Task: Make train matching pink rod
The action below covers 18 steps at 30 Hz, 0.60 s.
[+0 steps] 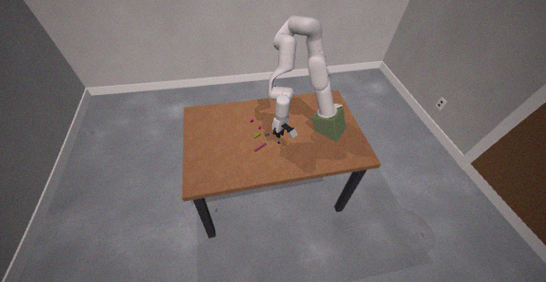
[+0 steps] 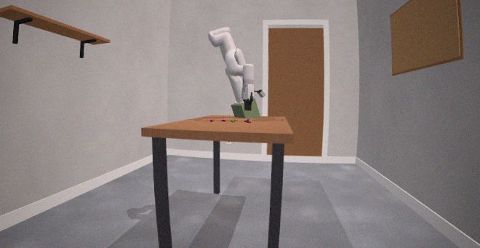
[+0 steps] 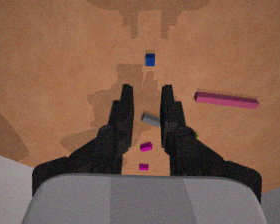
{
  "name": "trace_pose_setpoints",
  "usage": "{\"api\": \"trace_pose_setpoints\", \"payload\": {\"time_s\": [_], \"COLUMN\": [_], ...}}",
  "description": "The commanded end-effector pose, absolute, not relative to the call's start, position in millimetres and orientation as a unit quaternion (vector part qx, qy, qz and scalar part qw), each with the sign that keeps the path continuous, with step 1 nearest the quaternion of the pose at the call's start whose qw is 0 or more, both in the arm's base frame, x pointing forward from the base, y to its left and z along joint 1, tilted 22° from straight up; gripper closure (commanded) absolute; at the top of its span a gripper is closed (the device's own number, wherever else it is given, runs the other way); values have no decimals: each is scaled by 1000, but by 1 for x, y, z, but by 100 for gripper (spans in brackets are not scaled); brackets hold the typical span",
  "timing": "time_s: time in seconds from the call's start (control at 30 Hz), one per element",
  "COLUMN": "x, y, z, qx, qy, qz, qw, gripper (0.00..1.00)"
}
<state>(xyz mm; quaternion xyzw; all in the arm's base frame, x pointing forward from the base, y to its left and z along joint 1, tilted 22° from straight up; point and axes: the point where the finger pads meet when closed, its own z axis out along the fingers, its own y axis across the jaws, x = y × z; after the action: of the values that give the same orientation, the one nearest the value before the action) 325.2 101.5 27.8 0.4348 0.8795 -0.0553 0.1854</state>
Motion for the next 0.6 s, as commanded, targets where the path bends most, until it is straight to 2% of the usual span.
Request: {"api": "trace_pose_setpoints", "payload": {"time_s": [0.0,0.57], "x": [326,326], "y": [102,101], "z": [28,25], "qx": [434,434], "qy": [880,880], "qz": [-54,-56], "qw": [186,184], "gripper": [76,76]}}
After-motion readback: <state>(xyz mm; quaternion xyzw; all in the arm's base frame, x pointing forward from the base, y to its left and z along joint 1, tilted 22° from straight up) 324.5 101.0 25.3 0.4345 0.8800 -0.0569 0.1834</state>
